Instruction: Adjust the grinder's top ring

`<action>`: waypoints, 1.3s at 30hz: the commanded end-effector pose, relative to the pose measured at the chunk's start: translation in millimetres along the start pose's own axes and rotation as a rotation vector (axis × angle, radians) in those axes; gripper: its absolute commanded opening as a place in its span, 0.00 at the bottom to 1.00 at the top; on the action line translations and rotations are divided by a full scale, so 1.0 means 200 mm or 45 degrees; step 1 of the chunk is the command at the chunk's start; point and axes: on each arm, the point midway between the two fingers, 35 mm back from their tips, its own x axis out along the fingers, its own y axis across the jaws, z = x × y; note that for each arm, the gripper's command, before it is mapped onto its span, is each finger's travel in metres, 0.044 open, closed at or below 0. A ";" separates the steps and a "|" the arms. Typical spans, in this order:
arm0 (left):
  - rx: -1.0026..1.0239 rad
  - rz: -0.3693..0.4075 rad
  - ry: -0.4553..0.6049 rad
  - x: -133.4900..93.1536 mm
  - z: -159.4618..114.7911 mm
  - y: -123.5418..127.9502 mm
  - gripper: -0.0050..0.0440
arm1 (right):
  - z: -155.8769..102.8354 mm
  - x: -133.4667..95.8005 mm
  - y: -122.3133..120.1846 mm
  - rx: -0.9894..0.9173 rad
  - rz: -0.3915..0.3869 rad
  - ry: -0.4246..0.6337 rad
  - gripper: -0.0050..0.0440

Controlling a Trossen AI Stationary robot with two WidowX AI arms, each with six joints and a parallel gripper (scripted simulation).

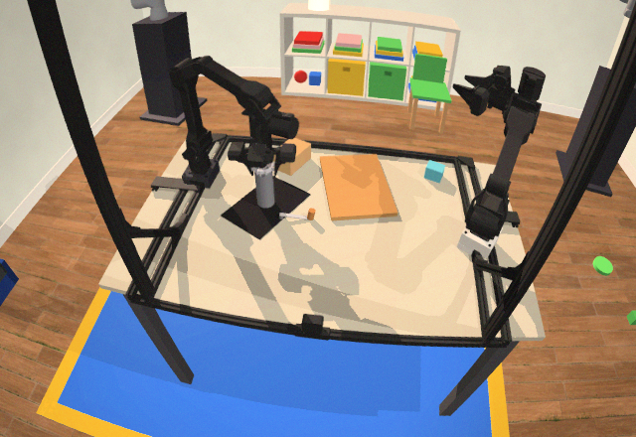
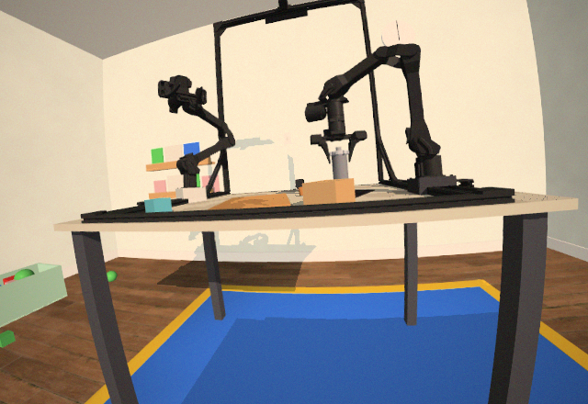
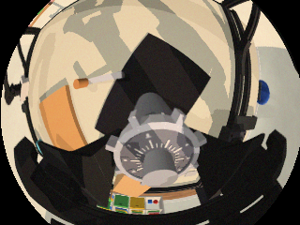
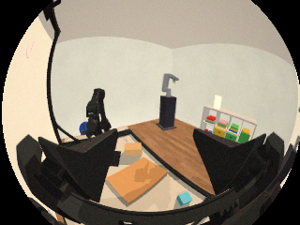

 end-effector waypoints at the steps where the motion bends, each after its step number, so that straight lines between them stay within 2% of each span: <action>1: -0.143 0.000 0.003 0.00 0.00 0.00 0.72 | 0.00 0.00 0.00 -0.001 0.000 0.000 0.92; 15: -0.206 0.000 0.003 0.00 0.00 0.00 0.72 | 0.00 0.00 0.00 -0.001 0.000 0.000 0.92; 19: -0.202 0.000 0.000 0.00 0.00 0.00 0.92 | 0.00 0.00 0.00 -0.001 0.000 0.000 0.92; 22: -0.181 0.000 0.000 0.00 0.00 0.00 0.92 | 0.00 0.00 0.00 -0.001 0.000 0.000 0.92; 28: 0.350 -0.001 -0.001 0.00 0.00 0.00 0.92 | 0.00 0.00 0.00 -0.001 0.000 0.000 0.92; 30: 0.350 -0.001 -0.001 0.00 0.00 0.00 0.92 | 0.00 0.00 0.00 -0.001 0.000 0.000 0.92; 32: 0.582 -0.001 -0.001 0.00 0.00 0.00 0.92 | 0.00 0.00 0.00 -0.001 0.000 0.000 0.92; 39: 1.114 -0.002 -0.002 0.00 0.00 0.00 0.92 | 0.00 0.00 0.00 -0.001 0.000 0.000 0.92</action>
